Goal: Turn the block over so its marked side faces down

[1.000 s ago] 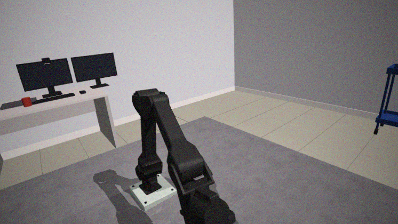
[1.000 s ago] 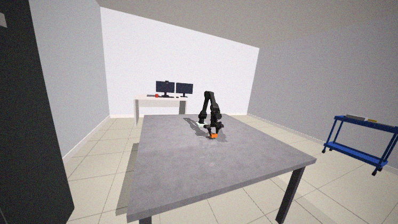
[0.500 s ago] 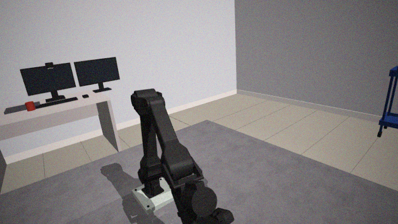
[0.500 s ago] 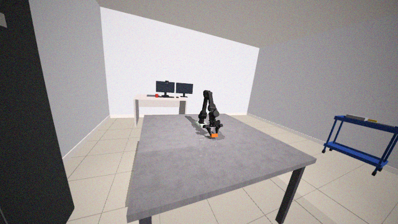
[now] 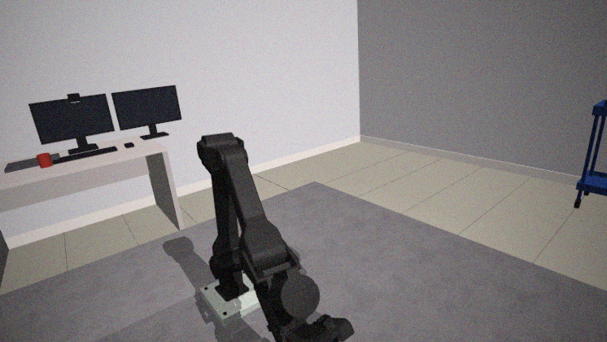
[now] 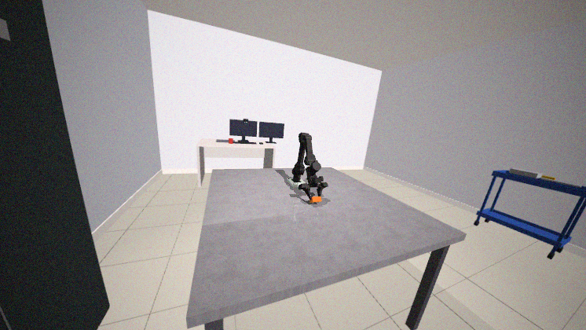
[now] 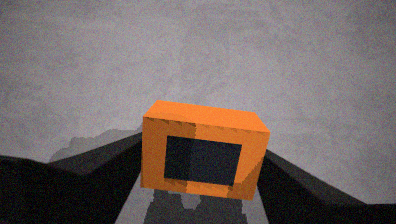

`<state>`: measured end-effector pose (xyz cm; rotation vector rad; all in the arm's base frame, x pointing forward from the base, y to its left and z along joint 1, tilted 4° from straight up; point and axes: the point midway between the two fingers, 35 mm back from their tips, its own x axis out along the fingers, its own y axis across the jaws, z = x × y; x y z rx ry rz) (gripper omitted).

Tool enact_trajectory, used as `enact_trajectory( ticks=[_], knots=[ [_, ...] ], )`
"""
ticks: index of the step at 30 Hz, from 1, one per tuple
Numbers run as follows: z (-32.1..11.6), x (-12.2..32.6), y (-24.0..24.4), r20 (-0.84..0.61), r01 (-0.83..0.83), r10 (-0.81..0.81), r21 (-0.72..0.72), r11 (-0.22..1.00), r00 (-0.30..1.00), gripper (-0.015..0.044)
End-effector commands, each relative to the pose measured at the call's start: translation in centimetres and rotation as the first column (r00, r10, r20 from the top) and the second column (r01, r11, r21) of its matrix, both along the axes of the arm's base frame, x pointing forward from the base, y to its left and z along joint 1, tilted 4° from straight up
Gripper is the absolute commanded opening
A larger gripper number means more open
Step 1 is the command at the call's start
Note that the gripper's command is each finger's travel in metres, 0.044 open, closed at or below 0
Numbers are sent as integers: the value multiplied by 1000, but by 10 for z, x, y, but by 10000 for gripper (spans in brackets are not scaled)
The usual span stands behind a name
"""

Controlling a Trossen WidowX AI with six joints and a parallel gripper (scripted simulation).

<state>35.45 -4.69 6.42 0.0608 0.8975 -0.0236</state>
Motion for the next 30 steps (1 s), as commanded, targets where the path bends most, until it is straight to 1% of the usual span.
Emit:
enact_trajectory(
  ticks=[1,15,30],
  knots=[
    [-11,4,0,44,4,-4,6,1000,999,0],
    [-30,12,-1,246,17,-16,-2,1000,969,0],
    [-30,-2,2,450,25,-20,-7,1000,893,0]
  ],
)
